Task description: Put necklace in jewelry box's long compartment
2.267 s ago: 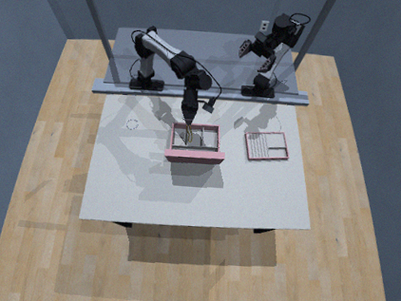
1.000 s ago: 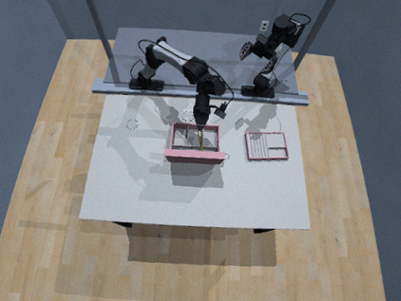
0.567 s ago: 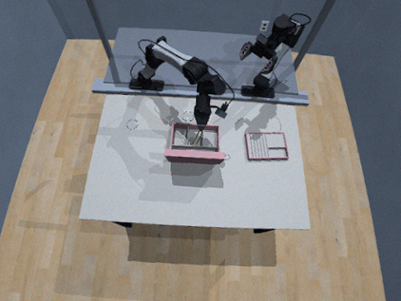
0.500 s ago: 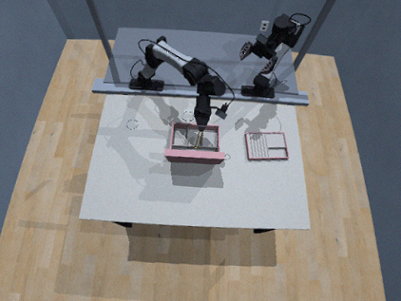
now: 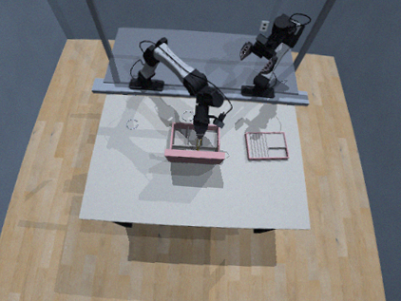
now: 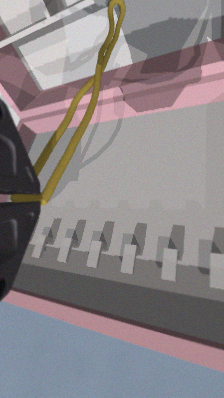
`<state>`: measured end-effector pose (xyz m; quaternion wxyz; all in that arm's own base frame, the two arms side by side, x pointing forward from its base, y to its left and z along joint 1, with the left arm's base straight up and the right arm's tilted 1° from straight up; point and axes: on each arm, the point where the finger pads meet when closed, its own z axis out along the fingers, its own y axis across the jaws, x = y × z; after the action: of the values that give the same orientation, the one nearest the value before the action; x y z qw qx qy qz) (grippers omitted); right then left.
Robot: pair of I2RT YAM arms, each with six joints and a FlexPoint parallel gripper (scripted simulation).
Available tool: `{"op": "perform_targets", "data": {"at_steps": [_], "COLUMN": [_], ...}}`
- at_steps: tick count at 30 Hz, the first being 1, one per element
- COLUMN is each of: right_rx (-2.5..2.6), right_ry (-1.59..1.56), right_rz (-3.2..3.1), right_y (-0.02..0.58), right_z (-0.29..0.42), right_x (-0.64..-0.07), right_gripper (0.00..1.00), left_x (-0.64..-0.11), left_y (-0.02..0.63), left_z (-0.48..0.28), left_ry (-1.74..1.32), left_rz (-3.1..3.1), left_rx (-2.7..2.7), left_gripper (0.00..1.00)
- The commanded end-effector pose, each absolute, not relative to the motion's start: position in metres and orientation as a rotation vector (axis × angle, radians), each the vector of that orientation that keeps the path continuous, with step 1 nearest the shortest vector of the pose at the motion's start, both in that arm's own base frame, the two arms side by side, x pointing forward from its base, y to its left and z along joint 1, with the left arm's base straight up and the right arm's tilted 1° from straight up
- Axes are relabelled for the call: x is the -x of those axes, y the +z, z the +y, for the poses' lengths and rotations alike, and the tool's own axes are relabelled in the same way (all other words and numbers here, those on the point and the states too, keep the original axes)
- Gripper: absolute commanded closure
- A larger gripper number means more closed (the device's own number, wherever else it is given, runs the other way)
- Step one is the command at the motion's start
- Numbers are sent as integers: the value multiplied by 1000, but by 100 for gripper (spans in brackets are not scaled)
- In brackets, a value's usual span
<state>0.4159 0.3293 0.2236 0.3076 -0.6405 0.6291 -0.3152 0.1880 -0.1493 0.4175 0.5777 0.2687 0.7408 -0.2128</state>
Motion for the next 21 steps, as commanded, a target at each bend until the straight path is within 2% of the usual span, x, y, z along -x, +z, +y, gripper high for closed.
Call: {"op": "perform_targets", "data": {"at_steps": [1,14,21], "right_rx": [1637,1642,1658], "right_ry": [-808,-811,-816], "right_rz": [1629,1631,1638], "right_y": [239,241,220], "right_z": [330,328,315], "right_x": [-416,-416,-416], "right_gripper": [100,100,100], "left_x": [-187,-187,-187], "left_y": [420,420,420], "left_z": [-150,-150,-150], "left_ry": [-501,-501,-501], "left_rz": [1730,1730,1730], "left_rx": [-626,-626,-626], "left_gripper": [0,0,0]}}
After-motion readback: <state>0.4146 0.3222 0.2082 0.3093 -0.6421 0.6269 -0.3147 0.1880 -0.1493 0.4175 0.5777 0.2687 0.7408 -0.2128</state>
